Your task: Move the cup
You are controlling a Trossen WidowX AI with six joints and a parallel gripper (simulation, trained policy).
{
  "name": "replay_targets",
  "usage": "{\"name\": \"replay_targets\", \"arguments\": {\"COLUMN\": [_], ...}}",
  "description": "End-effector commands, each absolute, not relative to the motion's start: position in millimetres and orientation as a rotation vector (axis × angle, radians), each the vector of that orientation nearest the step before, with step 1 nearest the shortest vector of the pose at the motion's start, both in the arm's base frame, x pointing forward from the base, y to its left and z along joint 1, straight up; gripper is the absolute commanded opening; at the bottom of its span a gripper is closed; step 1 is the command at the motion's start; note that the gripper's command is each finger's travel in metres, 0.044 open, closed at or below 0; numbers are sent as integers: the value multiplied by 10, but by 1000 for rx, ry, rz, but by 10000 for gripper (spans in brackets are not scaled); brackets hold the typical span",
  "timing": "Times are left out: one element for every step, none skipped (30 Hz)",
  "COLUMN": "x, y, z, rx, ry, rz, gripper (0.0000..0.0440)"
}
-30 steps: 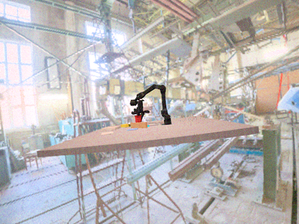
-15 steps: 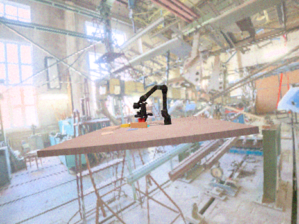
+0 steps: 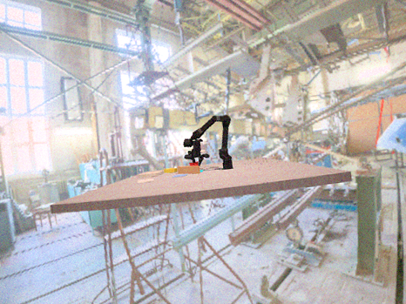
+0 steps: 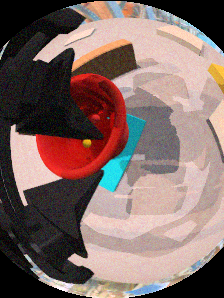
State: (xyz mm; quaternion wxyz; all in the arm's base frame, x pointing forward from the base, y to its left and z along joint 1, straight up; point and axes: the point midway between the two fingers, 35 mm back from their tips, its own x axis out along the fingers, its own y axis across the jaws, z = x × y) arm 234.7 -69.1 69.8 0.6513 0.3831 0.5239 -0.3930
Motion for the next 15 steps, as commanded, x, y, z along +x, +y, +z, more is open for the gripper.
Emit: {"name": "replay_targets", "arguments": {"x": [2330, 2327, 2324, 2321, 2318, 2314, 2310, 2307, 2303, 2299, 2295, 2291, 2287, 2283, 2278], "y": [-677, -676, -675, -674, -674, -673, -673, -673, -673, -674, -674, -674, -675, -675, -676], "z": [736, 747, 758, 769, 780, 790, 801, 812, 824, 836, 848, 860, 874, 887, 902], "rx": [884, 887, 889, 891, 893, 895, 897, 899, 901, 904, 906, 908, 910, 912, 915], "ry": [1165, 1159, 1153, 1146, 1140, 1133, 1127, 1120, 1114, 1107, 1101, 1094, 1088, 1081, 1075], "rz": [-870, -864, -858, -853, -848, -843, -838, -833, -829, -824, -820, -816, -812, -808, -804], "gripper": [159, 162, 165, 167, 170, 174, 177, 182, 186, 192, 198, 204, 211, 218, 226]}}
